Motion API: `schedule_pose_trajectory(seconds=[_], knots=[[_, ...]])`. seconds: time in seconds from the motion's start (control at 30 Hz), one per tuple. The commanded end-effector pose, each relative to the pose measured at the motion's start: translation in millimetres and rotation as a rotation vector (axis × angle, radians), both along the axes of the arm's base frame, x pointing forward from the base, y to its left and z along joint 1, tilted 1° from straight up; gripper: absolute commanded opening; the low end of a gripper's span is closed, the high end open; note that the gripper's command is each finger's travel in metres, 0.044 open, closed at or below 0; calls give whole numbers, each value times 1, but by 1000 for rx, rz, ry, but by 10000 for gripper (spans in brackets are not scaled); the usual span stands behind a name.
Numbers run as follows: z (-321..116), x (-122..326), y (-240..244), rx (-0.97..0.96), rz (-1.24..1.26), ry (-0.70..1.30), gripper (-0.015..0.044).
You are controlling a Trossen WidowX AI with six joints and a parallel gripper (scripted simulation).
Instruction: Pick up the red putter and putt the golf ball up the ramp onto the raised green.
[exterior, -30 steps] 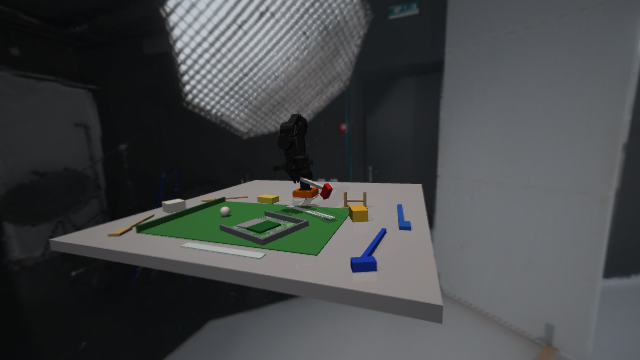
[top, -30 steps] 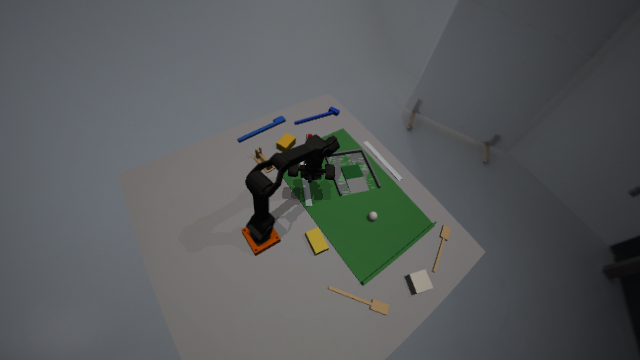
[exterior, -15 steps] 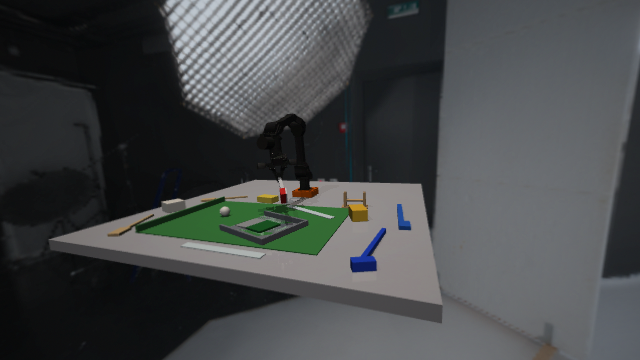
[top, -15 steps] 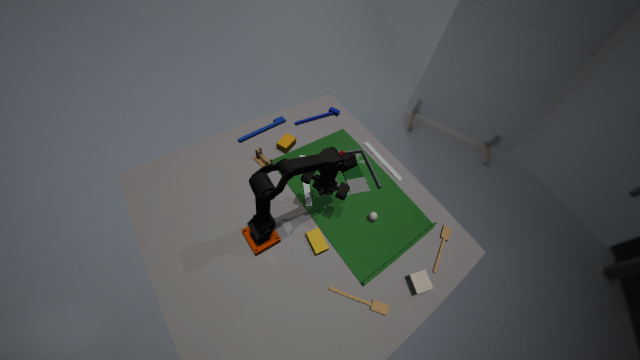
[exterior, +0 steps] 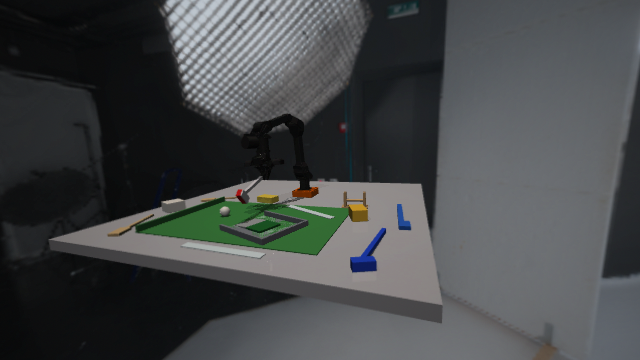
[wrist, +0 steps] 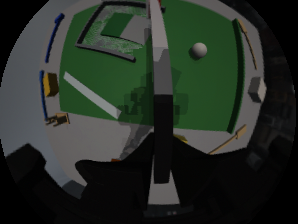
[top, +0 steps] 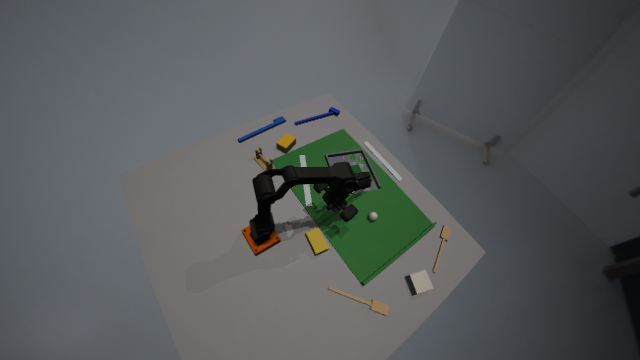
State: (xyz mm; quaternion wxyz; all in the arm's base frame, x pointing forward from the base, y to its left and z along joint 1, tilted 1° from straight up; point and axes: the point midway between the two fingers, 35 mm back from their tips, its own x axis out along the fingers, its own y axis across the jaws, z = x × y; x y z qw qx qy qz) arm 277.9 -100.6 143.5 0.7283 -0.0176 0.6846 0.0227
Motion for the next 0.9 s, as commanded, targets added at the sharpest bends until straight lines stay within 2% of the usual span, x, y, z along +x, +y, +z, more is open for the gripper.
schedule_pose_trajectory(seconds=[0.0, 0.37, 0.63, 0.87], knots=[[5, -9, -26, -13, -148, 4, 0], [12, -39, -74, -32, -455, 31, 0], [10, -40, -75, -33, -460, 32, 0], [-11, -39, -76, -33, -460, 32, 0]])
